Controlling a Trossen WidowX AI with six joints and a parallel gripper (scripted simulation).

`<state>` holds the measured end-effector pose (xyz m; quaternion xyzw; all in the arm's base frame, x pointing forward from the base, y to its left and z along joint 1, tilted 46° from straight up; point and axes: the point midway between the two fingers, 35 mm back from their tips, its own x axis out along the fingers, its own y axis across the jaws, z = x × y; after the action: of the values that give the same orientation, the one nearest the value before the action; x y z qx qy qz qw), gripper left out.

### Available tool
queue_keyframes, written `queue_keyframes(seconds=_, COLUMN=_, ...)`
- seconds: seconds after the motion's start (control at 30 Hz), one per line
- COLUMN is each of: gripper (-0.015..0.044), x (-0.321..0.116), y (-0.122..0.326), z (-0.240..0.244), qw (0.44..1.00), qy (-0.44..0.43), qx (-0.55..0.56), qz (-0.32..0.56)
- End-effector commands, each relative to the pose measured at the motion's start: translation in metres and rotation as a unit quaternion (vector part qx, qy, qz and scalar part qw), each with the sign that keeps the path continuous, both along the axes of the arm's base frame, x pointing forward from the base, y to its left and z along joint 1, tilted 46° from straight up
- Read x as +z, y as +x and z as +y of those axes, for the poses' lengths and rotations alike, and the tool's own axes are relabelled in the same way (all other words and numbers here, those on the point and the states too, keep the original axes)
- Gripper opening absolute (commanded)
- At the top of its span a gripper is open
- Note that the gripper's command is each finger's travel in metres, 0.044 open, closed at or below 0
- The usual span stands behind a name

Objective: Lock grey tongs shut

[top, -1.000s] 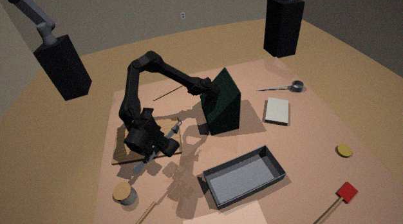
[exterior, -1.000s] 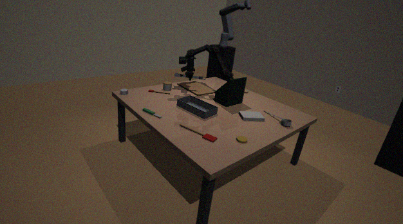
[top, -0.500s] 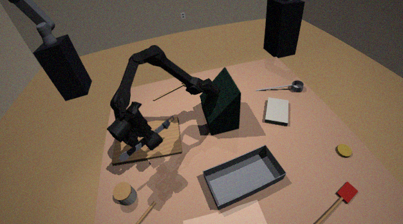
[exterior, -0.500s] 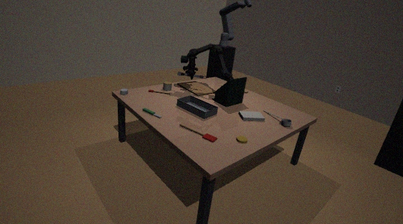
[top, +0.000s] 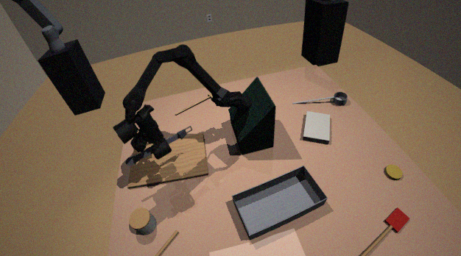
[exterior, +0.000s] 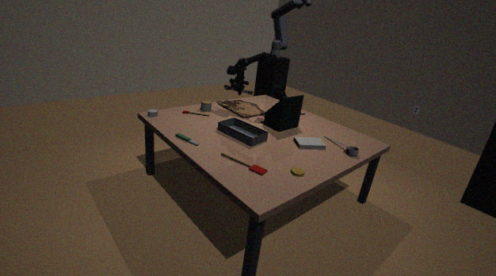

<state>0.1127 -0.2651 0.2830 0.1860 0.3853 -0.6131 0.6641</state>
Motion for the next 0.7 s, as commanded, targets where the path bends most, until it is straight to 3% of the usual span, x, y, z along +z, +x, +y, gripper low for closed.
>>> queue_keyframes(seconds=0.0, gripper=-0.0150, x=0.008, y=-0.014, z=0.001, qw=1.000, qy=-0.010, qx=-0.010, qz=-0.016)
queue_keyframes(seconds=0.37, gripper=-0.0150, x=0.031, y=-0.059, z=0.006, qw=0.996, qy=-0.045, qx=-0.052, qz=-0.050)
queue_keyframes(seconds=0.67, gripper=-0.0150, x=0.032, y=-0.062, z=0.006, qw=0.996, qy=-0.054, qx=-0.052, qz=-0.054)
